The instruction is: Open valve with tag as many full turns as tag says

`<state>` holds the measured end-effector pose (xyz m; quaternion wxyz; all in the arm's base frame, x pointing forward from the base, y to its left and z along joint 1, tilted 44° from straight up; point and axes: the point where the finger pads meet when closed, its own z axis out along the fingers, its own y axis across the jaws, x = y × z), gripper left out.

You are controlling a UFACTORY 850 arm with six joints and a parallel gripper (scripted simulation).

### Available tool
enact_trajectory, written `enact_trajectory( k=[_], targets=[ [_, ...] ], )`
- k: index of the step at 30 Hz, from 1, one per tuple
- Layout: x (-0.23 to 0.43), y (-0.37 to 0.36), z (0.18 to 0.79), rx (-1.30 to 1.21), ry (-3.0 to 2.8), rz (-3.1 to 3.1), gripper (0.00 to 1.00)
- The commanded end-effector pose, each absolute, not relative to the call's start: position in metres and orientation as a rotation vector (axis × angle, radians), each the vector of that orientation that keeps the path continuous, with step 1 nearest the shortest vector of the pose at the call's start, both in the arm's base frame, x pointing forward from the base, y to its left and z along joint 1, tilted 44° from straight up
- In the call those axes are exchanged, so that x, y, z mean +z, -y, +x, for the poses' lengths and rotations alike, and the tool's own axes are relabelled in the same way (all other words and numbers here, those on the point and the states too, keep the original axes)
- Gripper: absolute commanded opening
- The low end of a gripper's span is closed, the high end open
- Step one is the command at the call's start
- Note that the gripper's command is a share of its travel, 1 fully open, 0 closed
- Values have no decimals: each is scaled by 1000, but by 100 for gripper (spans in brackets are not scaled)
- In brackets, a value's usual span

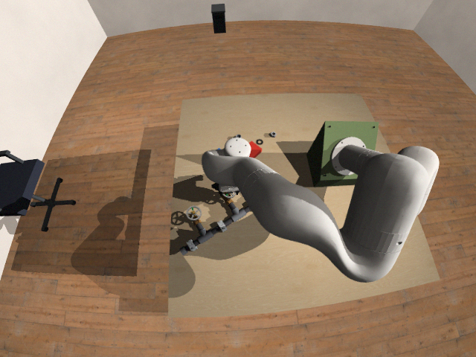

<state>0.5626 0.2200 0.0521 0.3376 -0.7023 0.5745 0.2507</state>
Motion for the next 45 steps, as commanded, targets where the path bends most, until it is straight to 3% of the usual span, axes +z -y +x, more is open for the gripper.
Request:
enact_trajectory(
  k=[1, 29, 45],
  targets=[
    [53, -220, 563, 651, -1497, -1829, 0],
    [53, -220, 563, 635, -1462, -1851, 0],
    [53, -220, 563, 442, -1057, -2058, 0]
  ],
)
